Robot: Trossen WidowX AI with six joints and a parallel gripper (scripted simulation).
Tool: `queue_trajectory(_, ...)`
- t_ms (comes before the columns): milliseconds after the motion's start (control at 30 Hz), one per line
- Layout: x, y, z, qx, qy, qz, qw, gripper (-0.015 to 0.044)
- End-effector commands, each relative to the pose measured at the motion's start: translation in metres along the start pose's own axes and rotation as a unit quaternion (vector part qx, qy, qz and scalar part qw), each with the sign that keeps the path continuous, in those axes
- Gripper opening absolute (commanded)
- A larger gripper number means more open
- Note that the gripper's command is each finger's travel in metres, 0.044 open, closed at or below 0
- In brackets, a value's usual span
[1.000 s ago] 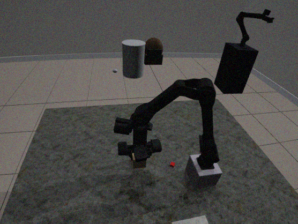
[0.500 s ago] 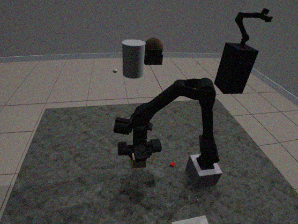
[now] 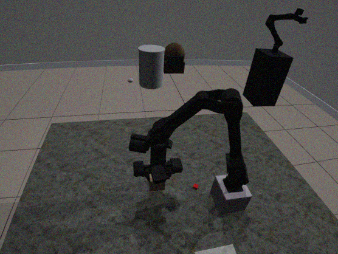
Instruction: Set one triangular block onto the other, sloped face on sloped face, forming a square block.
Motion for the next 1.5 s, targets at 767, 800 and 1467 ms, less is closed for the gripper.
queue_trajectory(767,0.016,0.007,0.0,-0.002,0.002,0.0,1.0,0.0)
queue_trajectory(800,0.016,0.007,0.0,-0.002,0.002,0.0,1.0,0.0)
queue_trajectory(1467,0.016,0.007,0.001,-0.003,0.001,0.001,1.0,0.0)
Point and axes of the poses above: the point midway between the two fingers, 35 mm back from their tips, its own x axis out along the fingers, its own z axis across the jaws, y = z × x, the point moved 7 cm from there along -x, back along the fingers, and after that the axes turned 7 degrees about x, right-handed, at the moved point
